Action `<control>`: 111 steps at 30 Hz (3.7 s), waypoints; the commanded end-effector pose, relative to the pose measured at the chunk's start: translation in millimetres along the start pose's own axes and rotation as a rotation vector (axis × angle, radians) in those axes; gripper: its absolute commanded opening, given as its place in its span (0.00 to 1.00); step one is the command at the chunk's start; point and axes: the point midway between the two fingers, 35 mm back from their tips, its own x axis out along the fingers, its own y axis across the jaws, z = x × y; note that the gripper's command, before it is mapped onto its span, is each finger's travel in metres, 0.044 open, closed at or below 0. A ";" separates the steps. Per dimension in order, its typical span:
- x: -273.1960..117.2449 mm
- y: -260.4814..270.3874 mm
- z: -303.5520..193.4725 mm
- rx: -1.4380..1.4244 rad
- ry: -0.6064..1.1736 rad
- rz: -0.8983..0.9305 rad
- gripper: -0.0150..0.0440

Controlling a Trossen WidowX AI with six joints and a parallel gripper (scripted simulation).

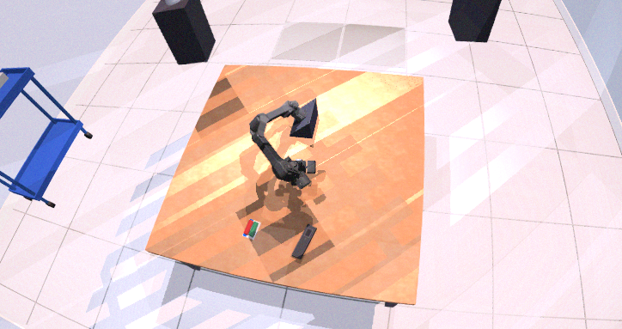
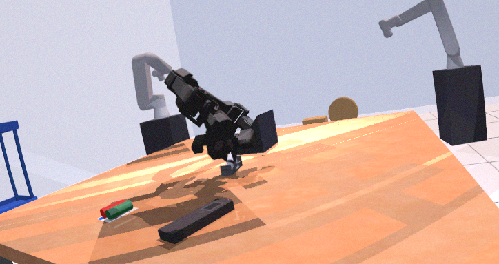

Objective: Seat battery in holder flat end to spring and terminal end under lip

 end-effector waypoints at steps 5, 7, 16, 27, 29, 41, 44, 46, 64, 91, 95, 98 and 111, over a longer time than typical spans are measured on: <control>-2.4 0.0 6.6 0.005 -0.002 0.003 0.38; -2.9 0.0 7.5 0.005 -0.001 0.003 0.38; -5.6 -0.2 12.3 0.003 -0.003 0.003 0.38; -7.0 0.0 15.4 0.003 -0.021 0.007 0.38; -6.6 0.3 15.5 0.002 -0.031 0.008 0.38; -4.4 1.6 15.6 0.000 -0.087 0.014 0.38; -3.9 1.9 15.6 -0.001 -0.101 0.015 0.38; -3.6 2.1 15.6 -0.001 -0.110 0.016 0.38; -0.5 3.2 14.9 -0.004 -0.192 0.024 0.38; 4.3 3.2 12.4 -0.004 -0.312 0.034 0.38; 5.0 3.1 11.8 -0.003 -0.329 0.035 0.38; 5.6 2.9 11.4 -0.003 -0.342 0.036 0.38; 8.0 1.8 9.2 -0.001 -0.395 0.042 0.38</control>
